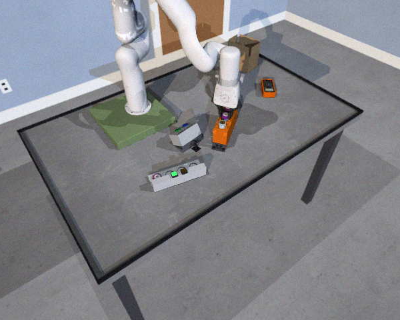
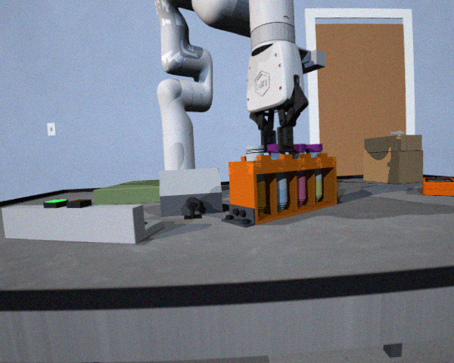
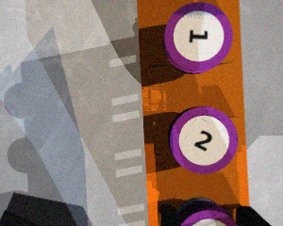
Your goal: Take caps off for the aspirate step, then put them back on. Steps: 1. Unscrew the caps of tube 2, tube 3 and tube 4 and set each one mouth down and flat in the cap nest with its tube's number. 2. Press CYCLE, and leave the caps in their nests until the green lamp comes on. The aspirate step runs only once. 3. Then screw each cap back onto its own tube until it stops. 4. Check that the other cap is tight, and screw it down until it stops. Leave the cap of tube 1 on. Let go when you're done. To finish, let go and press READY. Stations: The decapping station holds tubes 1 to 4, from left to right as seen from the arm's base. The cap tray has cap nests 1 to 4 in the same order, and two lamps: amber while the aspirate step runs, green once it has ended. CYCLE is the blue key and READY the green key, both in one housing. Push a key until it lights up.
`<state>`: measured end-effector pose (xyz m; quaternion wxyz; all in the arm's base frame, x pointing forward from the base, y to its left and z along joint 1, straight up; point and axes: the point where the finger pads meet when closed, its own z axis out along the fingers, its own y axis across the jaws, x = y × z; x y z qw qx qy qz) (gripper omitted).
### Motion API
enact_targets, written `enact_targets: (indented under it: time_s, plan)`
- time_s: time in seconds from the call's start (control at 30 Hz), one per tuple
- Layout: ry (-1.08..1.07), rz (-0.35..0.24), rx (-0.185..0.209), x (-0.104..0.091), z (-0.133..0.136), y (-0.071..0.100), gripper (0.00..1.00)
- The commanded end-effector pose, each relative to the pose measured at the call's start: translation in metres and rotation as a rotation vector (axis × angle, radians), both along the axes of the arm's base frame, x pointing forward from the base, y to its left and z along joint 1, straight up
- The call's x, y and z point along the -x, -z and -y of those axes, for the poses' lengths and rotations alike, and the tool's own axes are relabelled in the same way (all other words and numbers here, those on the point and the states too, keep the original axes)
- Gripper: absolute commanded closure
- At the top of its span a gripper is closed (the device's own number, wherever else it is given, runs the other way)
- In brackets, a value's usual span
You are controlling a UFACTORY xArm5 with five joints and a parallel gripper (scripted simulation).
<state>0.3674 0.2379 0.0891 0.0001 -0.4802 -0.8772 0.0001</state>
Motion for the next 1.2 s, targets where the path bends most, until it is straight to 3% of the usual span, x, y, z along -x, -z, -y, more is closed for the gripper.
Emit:
enact_targets:
  time_s: [0.0, 0.27, 0.6, 0.63, 0.97, 1.17]
  plan:
    - [0.194, 0.002, -0.003, -0.001, -0.001, -0.001, 1.0]
    - [0.583, 0.001, -0.004, -0.001, -0.001, -0.001, 1.0]
    - [0.601, 0.001, -0.004, -0.001, -0.001, -0.001, 1.0]
    - [0.601, 0.001, -0.004, -0.001, -0.001, -0.001, 0.54]
    - [0.601, 0.001, -0.004, -0.001, -0.001, -0.001, 0.54]
    - [0.601, 0.001, -0.004, -0.001, -0.001, -0.013, 0.54]
